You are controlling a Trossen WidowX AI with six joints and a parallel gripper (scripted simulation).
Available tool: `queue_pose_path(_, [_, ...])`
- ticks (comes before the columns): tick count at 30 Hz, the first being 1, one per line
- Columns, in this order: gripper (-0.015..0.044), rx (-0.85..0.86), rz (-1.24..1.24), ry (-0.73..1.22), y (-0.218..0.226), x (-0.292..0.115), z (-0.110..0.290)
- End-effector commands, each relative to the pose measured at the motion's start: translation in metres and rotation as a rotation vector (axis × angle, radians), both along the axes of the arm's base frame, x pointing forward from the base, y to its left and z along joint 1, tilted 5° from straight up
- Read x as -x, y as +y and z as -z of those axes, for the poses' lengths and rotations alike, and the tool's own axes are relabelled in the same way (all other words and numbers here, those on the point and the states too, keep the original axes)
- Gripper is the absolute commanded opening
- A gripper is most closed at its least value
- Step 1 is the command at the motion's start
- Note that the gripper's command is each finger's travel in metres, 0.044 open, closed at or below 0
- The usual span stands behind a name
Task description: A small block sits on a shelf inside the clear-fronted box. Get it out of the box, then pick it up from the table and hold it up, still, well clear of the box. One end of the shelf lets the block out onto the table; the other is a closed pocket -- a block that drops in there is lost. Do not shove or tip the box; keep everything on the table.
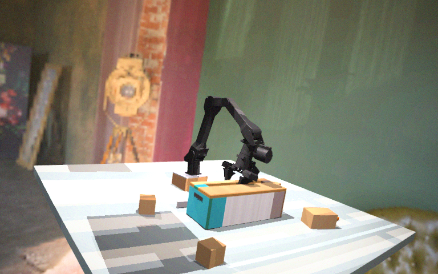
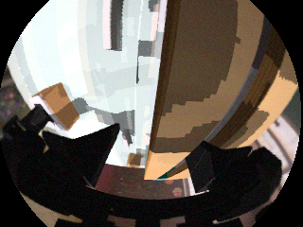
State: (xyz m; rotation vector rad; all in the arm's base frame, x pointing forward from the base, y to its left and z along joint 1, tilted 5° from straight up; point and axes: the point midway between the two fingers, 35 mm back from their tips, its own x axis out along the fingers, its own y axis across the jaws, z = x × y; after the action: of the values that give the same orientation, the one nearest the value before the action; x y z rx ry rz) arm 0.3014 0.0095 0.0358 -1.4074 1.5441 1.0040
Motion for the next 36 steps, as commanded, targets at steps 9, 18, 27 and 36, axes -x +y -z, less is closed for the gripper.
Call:
queue_pose_path(9, [0.0400,0.002,-0.001,0.000,-0.026,0.002,-0.001])
queue_pose_path(18, [0.0400,0.004,-0.001,0.000,-0.049,0.003,-0.002])
queue_pose_path(27, [0.0400,0.005,-0.001,0.000,-0.072,0.004,-0.003])
queue_pose_path(36, [0.0400,0.007,-0.001,0.000,-0.096,0.006,-0.004])
